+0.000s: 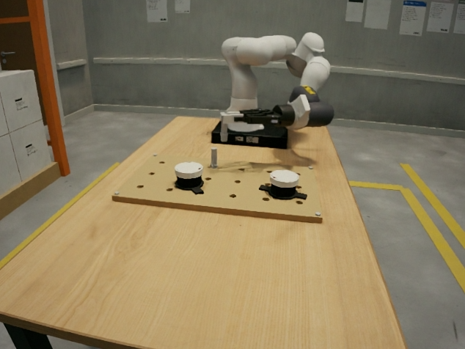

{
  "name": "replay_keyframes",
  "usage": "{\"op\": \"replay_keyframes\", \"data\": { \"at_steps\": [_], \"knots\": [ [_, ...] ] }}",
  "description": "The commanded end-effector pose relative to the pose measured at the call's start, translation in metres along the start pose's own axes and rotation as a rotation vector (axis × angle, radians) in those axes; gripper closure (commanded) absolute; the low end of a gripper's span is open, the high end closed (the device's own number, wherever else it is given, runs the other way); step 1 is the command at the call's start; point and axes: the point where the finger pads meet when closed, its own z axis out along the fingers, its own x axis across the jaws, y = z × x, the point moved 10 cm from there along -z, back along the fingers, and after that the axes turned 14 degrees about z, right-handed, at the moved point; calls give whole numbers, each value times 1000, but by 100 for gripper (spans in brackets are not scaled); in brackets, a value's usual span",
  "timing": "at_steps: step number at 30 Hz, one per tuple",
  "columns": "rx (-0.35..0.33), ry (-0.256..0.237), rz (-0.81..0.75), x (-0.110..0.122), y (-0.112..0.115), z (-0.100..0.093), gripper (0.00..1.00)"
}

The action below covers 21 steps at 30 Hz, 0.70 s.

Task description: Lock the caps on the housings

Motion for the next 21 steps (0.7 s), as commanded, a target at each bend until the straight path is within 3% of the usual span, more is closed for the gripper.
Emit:
{"op": "replay_keyframes", "data": {
  "at_steps": [1, 21],
  "knots": [
    [3, 0, 7, 0, 0, -1, 90],
    [3, 0, 7, -10, 2, -12, 90]
  ]
}}
